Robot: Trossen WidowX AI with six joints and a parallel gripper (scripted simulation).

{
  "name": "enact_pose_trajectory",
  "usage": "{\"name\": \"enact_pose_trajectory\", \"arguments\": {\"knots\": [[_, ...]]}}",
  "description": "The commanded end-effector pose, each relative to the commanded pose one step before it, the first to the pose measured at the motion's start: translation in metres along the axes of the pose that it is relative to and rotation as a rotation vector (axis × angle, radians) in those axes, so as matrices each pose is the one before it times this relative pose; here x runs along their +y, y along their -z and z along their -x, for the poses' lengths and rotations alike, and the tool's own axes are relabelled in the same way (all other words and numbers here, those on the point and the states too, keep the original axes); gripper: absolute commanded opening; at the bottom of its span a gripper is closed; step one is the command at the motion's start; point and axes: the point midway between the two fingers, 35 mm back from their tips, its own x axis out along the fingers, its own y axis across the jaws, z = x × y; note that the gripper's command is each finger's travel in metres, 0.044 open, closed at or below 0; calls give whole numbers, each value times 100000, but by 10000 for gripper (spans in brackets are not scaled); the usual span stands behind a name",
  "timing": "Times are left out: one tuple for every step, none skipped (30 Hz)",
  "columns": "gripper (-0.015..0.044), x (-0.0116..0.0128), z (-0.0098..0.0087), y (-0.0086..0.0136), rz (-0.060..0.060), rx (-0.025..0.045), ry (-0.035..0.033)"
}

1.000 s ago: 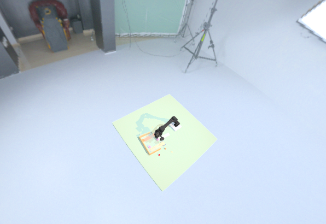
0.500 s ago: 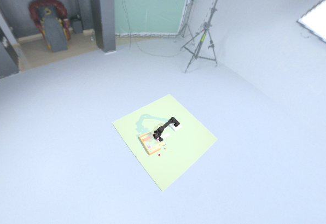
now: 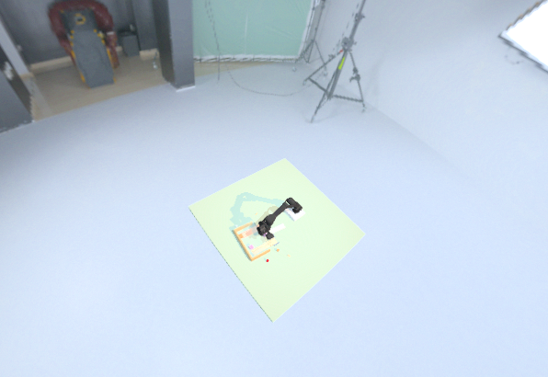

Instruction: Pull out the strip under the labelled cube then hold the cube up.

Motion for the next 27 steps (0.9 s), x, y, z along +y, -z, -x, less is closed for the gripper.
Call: {"name": "enact_pose_trajectory", "arguments": {"knots": [[250,-86,-998,265,141,1134,416],[250,0,-162,7,0,1,0],[250,0,-162,8,0,1,0],[250,0,-162,9,0,1,0],[250,0,-162,10,0,1,0],[250,0,-162,10,0,1,0],[250,0,-131,9,0,1,0],[250,0,-78,6,0,1,0],[250,0,-26,2,0,0,0],[250,0,0,0,0,0,0],[250,0,0,0,0,0,0],[250,0,0,0,0,0,0],[250,0,0,0,0,0,0],[250,0,0,0,0,0,0],[250,0,0,0,0,0,0],[224,55,212,-137,13,-459,-273],[198,0,0,0,0,0,0],[171,0,0,0,0,0,0],[145,0,0,0,0,0,0],[138,0,0,0,0,0,0],[132,0,0,0,0,0,0],[125,0,0,0,0,0,0],[118,0,0,0,0,0,0],[112,0,0,0,0,0,0],[105,0,0,0,0,0,0],[98,0,0,0,0,0,0],[72,0,0,0,0,0,0]]}}
